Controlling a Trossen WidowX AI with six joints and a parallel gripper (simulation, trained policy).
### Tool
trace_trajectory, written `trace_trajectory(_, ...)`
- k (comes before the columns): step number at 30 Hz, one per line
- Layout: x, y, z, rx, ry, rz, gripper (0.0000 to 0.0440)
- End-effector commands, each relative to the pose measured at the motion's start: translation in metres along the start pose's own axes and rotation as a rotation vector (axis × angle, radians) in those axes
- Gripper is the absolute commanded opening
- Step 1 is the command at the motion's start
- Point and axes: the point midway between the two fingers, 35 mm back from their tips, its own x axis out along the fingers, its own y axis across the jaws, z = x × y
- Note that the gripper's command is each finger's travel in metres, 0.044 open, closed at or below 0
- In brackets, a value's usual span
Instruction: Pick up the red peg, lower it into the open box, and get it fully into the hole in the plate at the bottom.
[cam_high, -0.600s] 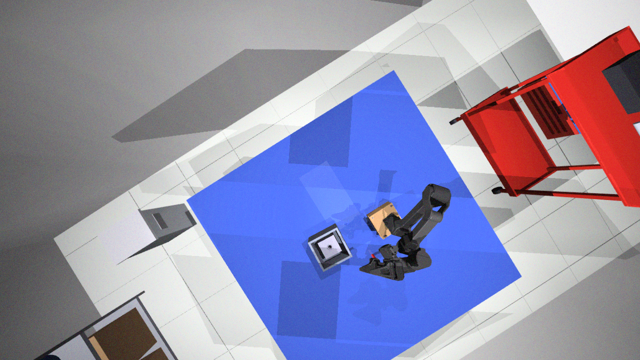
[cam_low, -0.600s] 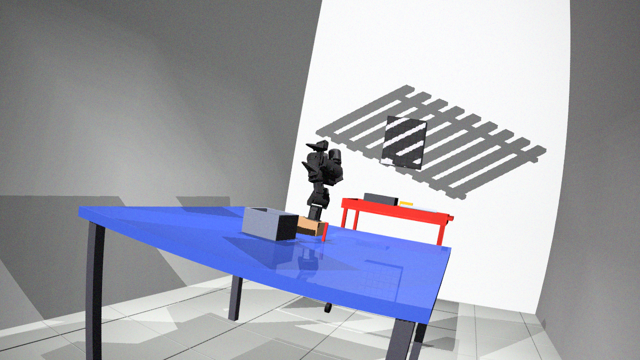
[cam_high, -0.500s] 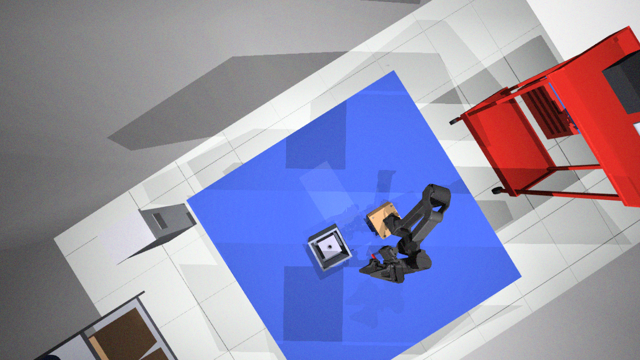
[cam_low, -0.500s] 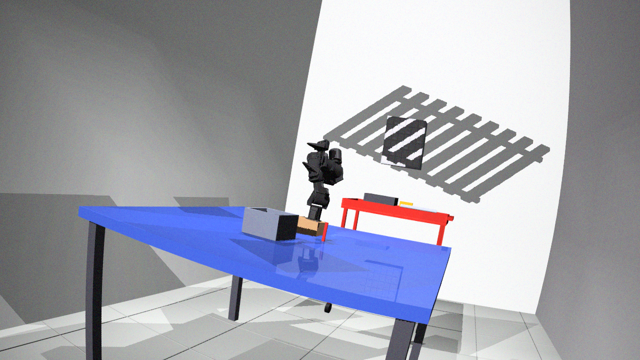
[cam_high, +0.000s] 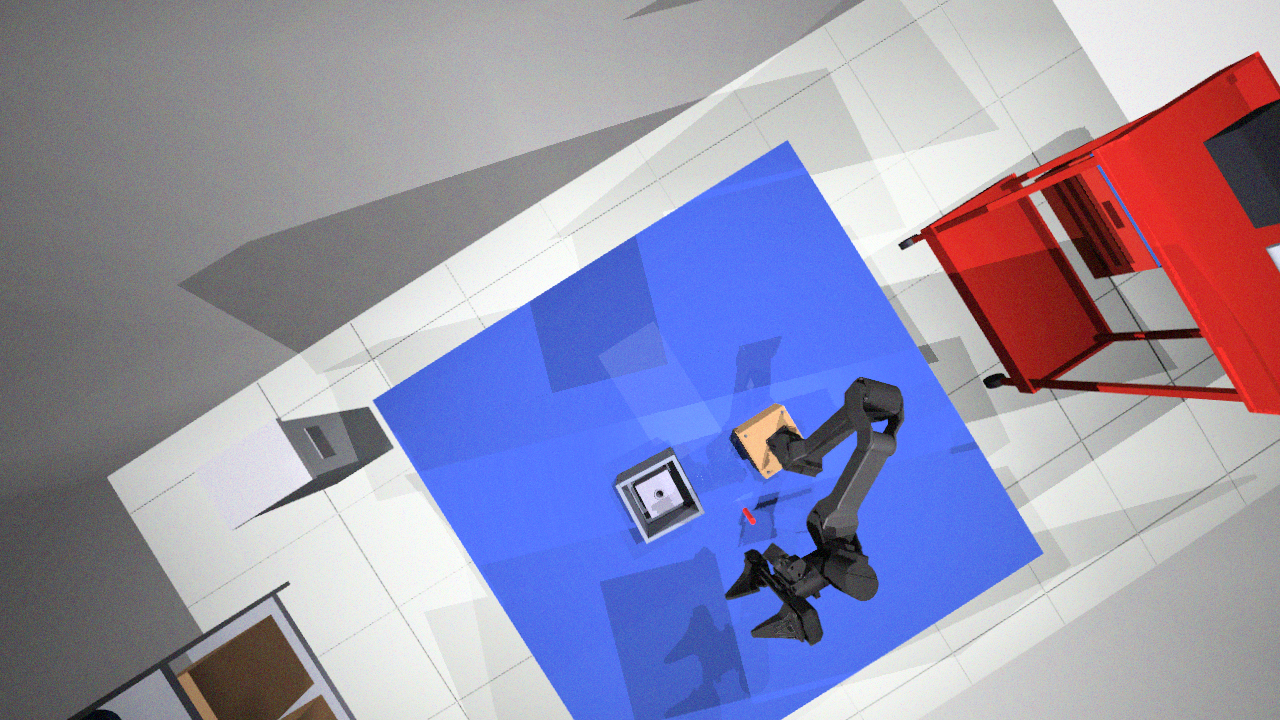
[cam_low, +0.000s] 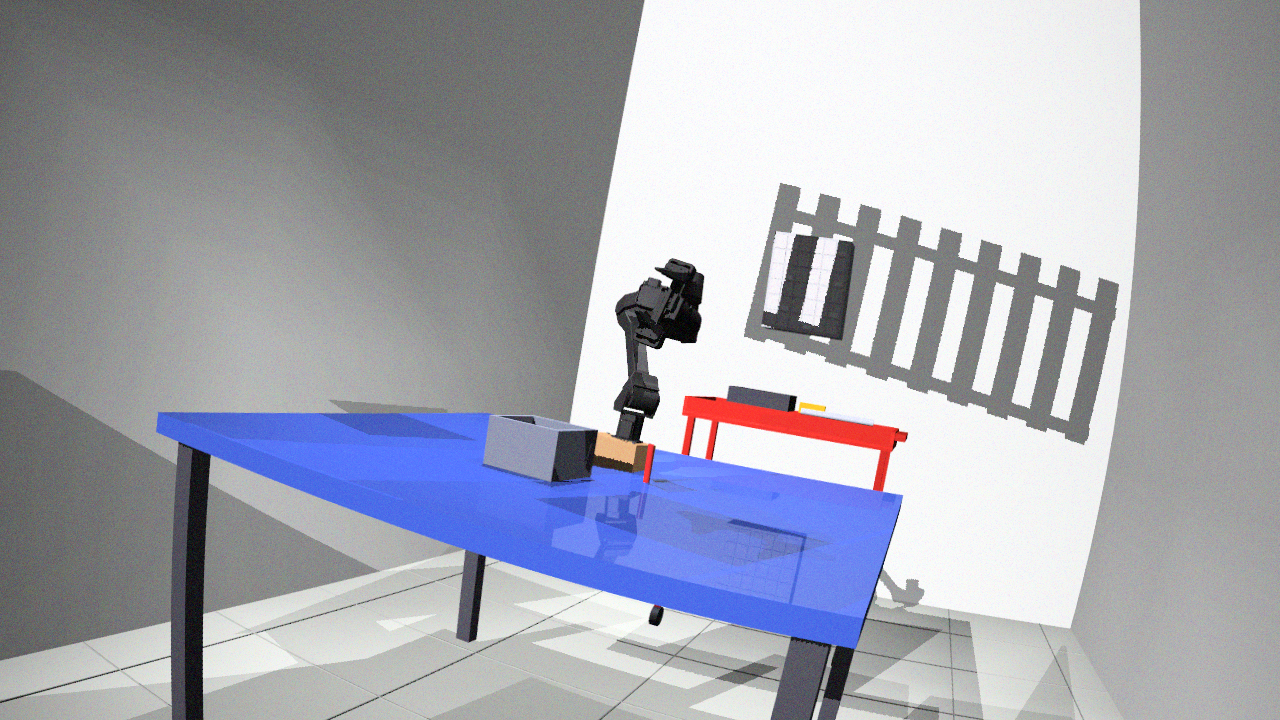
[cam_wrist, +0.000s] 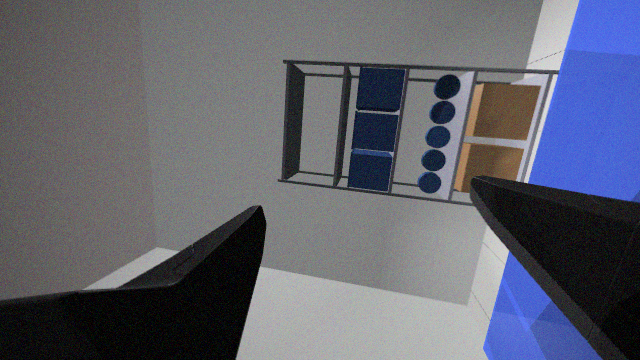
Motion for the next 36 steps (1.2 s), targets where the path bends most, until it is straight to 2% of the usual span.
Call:
trace_trajectory(1,0.004,0.005,-0.017,-0.101,0.076,-0.028,0.0440)
trace_trajectory(19,0.005,-0.004,-0.068,-0.596,0.421,-0.186,0.0440)
trace_trajectory(36,-0.015,-0.065,-0.089,-0.935,0.732,-0.413,0.0440)
